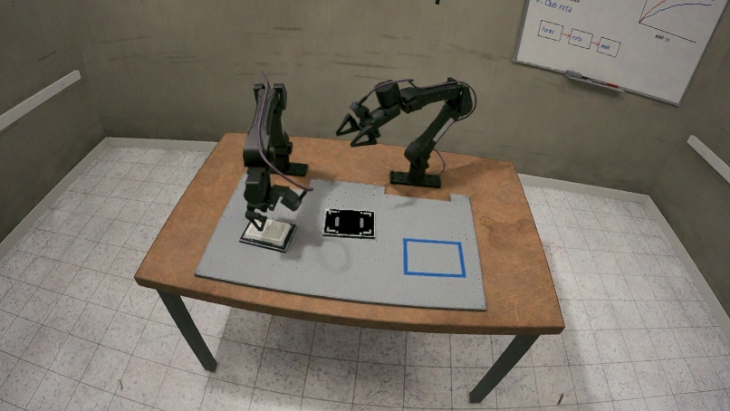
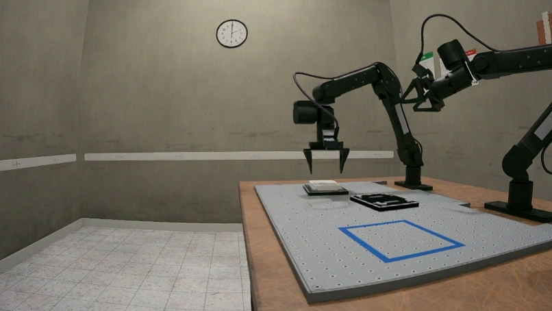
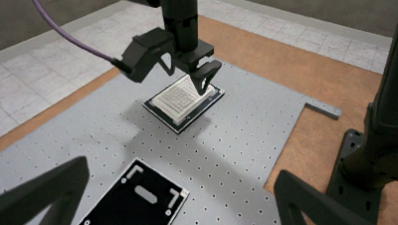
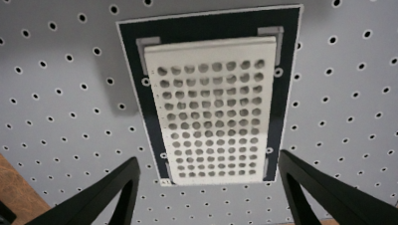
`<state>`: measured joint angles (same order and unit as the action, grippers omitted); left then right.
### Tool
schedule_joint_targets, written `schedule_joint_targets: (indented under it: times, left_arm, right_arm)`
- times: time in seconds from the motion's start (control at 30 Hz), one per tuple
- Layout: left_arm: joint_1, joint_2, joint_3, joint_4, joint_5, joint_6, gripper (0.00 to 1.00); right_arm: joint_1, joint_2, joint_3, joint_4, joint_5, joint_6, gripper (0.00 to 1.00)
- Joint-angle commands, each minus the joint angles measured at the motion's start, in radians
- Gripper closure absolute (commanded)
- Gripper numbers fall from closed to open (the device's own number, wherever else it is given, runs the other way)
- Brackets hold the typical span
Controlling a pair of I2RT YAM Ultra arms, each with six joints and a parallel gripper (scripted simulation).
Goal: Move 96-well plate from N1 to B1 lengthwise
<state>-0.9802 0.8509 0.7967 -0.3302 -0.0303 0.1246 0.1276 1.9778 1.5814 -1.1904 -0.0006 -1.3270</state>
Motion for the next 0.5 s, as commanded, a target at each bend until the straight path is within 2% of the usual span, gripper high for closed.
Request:
schedule_joint_targets:
  times: [0.0,0.47]
  left_arm:
    - [-0.006,-0.009,0.006,-0.009,-0.008,-0.003,0.00]
    - [-0.006,-0.009,0.006,-0.009,-0.008,-0.003,0.00]
  right_arm:
    - [0.014,-0.011,-0.017,0.039,0.001,-0.005,0.00]
    - [0.014,0.008,-0.074,0.110,0.001,-0.005,0.00]
